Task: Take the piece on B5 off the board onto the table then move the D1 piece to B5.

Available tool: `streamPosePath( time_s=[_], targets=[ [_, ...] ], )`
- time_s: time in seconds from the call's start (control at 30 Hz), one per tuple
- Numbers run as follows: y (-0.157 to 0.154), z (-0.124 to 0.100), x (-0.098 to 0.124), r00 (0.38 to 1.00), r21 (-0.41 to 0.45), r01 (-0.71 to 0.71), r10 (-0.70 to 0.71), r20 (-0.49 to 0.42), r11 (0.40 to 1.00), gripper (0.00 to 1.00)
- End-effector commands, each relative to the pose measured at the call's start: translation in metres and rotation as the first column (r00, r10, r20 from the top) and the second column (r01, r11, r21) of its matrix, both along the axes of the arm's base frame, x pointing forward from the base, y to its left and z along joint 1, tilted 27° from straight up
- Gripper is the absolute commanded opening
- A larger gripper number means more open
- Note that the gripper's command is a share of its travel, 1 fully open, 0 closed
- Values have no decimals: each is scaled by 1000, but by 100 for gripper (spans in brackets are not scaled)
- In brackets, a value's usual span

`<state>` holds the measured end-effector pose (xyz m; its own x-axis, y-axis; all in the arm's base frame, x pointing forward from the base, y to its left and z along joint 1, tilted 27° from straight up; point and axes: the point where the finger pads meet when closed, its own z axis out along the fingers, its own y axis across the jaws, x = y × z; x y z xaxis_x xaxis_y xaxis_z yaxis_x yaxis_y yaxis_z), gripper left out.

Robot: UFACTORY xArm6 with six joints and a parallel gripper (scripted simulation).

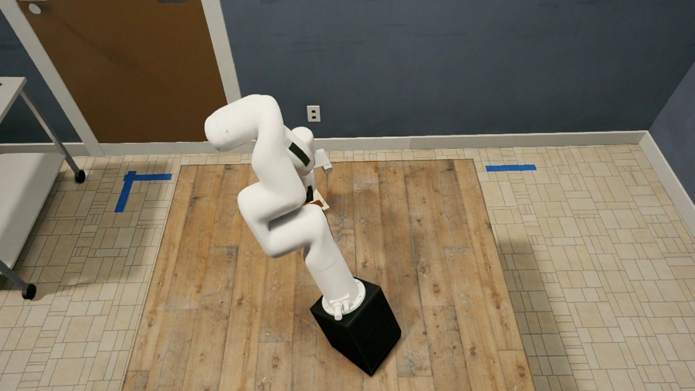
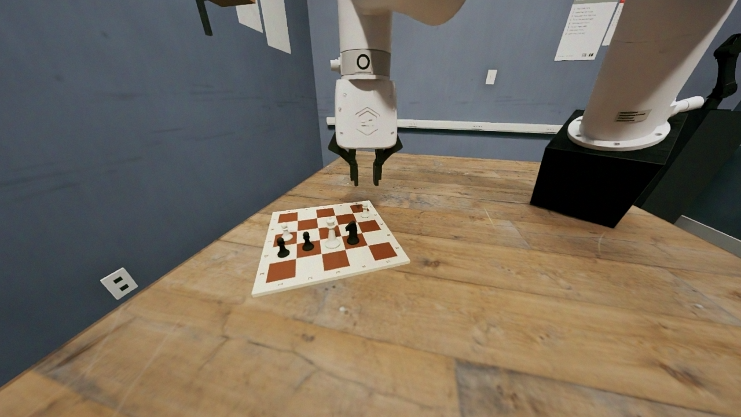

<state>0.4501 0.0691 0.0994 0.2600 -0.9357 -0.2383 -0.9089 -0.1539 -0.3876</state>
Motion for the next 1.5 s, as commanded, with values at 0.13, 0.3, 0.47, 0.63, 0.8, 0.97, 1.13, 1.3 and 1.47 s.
streamPosePath(
  time_s=[0.13,0.3,0.47,0.63,0.8,0.97,1.13,1.3,1.47],
  targets=[
    [3,-9,5,1000,1,0,0,4,1000,35],
    [6,-16,7,1000,1,0,0,4,1000,35],
    [8,-22,10,1000,1,0,0,4,1000,35],
    [9,-25,11,1000,1,0,0,4,1000,35],
    [10,-28,12,1000,1,0,0,4,1000,35],
    [10,-30,12,1000,1,0,0,4,1000,35],
    [10,-30,13,1000,1,0,0,4,1000,35],
    [10,-30,13,1000,1,0,0,4,1000,35],
    [10,-30,13,1000,1,0,0,4,1000,35]
  ],
)
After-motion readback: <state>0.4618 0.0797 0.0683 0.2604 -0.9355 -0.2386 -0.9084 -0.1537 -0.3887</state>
